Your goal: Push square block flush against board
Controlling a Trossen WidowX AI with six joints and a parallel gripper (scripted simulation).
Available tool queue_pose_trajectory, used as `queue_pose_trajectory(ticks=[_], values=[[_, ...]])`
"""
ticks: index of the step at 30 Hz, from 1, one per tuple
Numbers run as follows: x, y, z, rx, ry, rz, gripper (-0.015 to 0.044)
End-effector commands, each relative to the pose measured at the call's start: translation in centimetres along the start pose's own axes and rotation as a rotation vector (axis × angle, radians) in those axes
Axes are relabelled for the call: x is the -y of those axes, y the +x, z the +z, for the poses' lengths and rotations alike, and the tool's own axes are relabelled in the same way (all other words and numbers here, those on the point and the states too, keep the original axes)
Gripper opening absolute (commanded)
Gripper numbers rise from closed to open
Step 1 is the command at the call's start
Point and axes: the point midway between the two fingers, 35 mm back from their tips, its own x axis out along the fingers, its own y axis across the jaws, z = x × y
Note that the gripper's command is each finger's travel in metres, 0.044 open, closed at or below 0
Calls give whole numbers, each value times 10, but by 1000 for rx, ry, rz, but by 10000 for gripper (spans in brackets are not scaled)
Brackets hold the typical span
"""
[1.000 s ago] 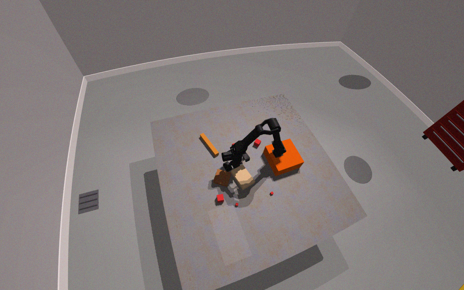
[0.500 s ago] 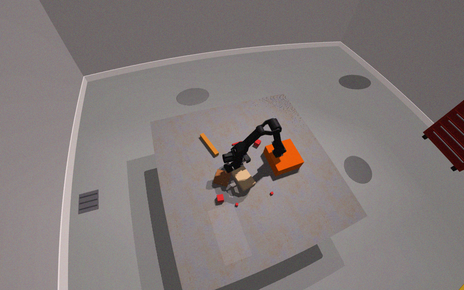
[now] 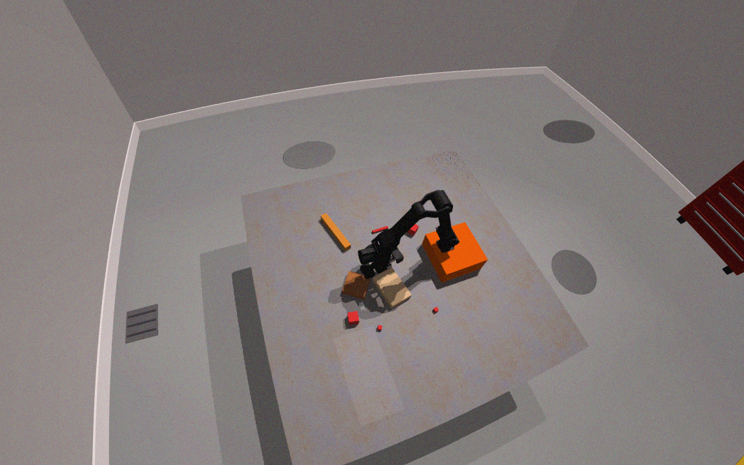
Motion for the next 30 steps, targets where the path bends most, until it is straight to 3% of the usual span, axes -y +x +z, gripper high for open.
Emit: queue_pose_trajectory(ticks=[1,30], values=[[1,1,-6,-8,-2,-3,0],[2,1,-11,-9,-2,-3,0]])
